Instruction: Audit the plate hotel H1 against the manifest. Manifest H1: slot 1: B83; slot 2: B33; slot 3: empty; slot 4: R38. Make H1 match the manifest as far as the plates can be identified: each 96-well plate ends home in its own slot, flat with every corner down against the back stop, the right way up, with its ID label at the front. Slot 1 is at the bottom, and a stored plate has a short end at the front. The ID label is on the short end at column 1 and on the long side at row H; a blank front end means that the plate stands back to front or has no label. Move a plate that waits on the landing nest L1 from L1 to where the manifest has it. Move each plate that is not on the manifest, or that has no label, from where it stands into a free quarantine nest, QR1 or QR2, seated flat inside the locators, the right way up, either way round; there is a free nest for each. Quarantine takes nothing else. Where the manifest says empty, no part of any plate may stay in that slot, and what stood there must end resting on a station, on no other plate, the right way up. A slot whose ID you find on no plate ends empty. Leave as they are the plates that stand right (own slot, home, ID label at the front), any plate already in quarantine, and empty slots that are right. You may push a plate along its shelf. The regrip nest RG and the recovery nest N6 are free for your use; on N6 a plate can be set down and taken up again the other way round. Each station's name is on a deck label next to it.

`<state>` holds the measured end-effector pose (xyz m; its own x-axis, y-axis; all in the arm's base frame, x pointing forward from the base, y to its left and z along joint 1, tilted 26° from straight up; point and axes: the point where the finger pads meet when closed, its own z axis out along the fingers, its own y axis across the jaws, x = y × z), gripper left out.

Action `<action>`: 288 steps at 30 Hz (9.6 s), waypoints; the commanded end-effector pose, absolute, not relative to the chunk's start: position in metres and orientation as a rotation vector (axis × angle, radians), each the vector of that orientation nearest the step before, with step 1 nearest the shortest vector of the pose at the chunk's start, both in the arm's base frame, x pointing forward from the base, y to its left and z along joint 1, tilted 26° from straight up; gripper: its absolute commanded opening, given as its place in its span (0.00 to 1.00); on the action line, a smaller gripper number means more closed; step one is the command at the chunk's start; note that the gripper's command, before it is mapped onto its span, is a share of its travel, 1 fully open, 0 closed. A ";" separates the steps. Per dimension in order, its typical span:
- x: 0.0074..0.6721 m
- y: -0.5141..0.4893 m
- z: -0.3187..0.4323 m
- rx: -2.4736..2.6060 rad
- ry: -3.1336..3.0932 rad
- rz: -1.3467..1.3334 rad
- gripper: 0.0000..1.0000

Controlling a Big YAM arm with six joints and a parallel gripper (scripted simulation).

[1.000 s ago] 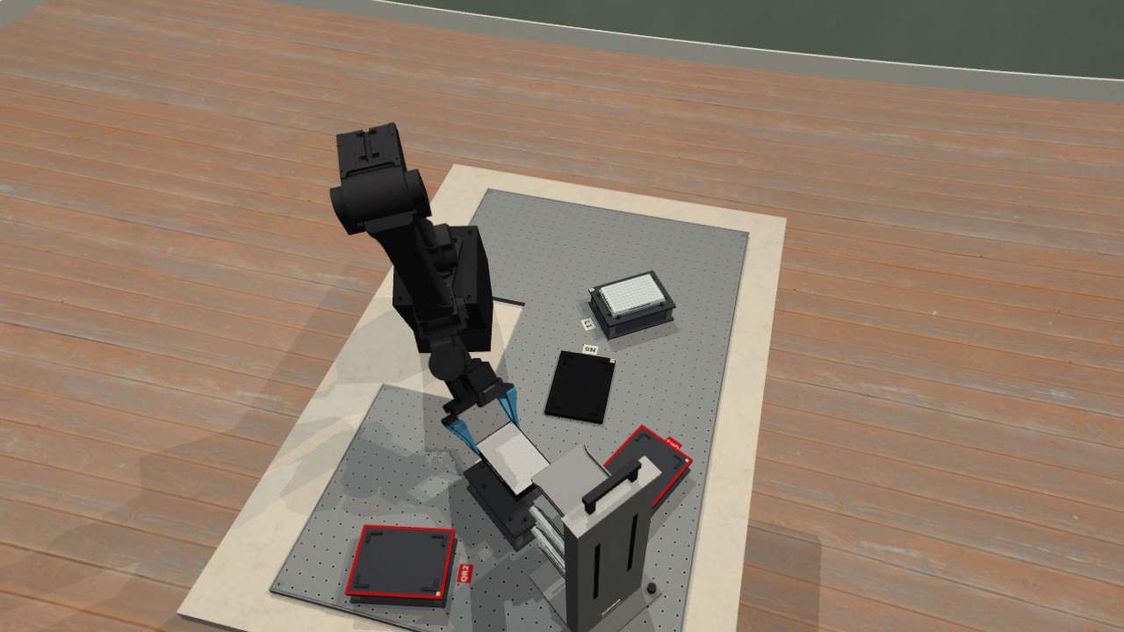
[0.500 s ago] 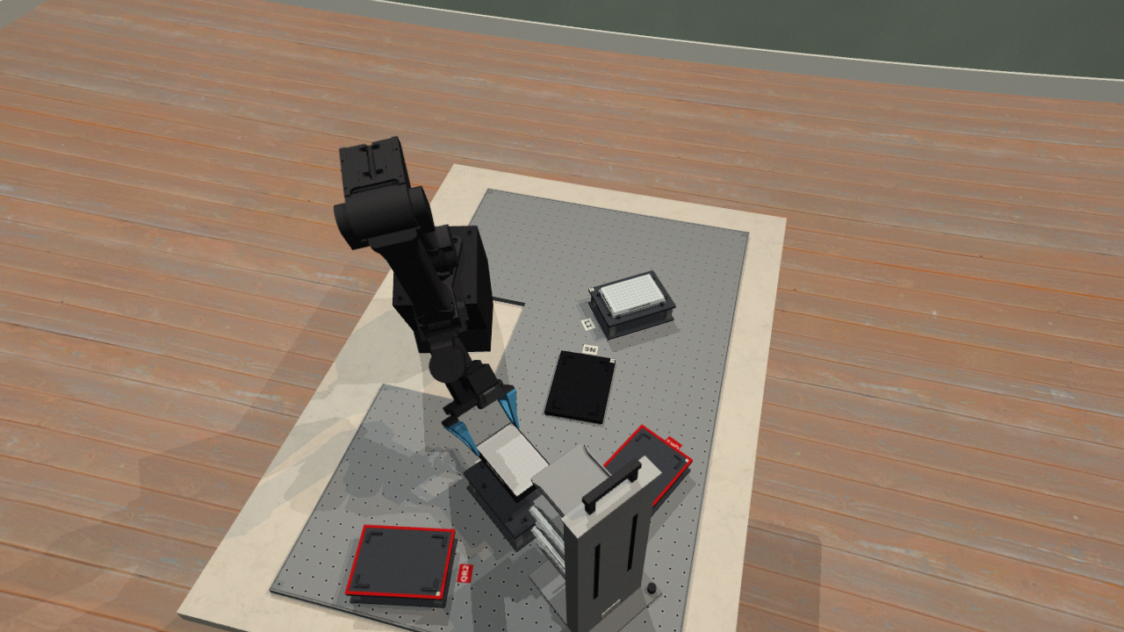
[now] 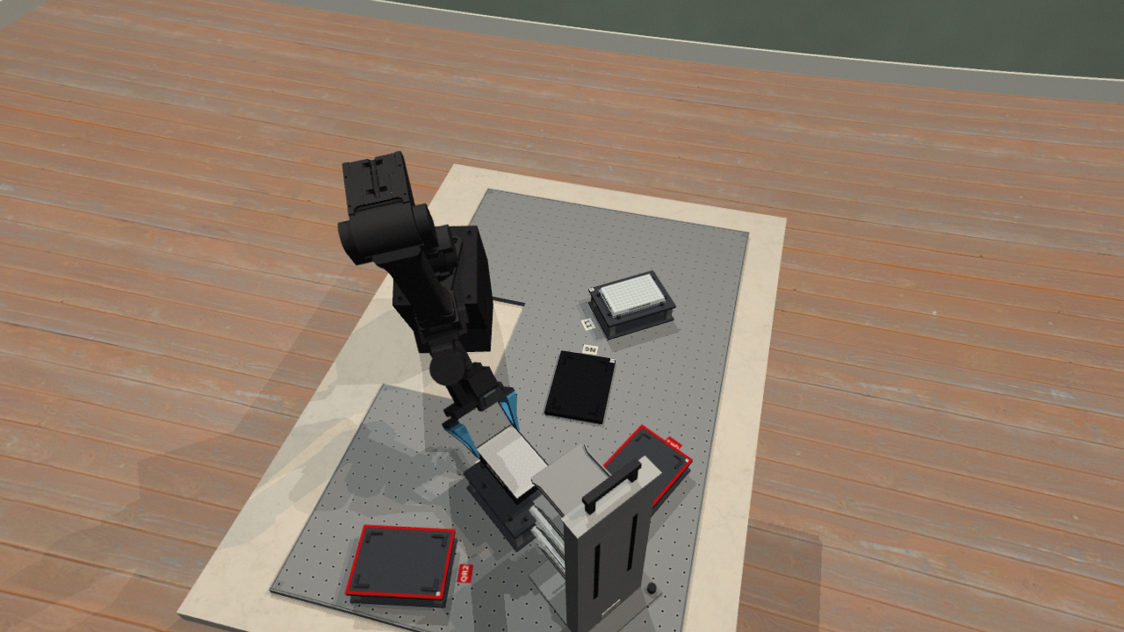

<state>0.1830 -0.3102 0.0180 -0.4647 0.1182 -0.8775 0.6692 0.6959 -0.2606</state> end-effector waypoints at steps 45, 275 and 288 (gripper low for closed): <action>0.183 -0.324 0.005 0.589 1.952 -0.779 0.86; 0.216 -0.338 0.040 0.744 2.221 -0.707 1.00; 0.232 -0.350 0.038 0.902 2.502 -0.618 1.00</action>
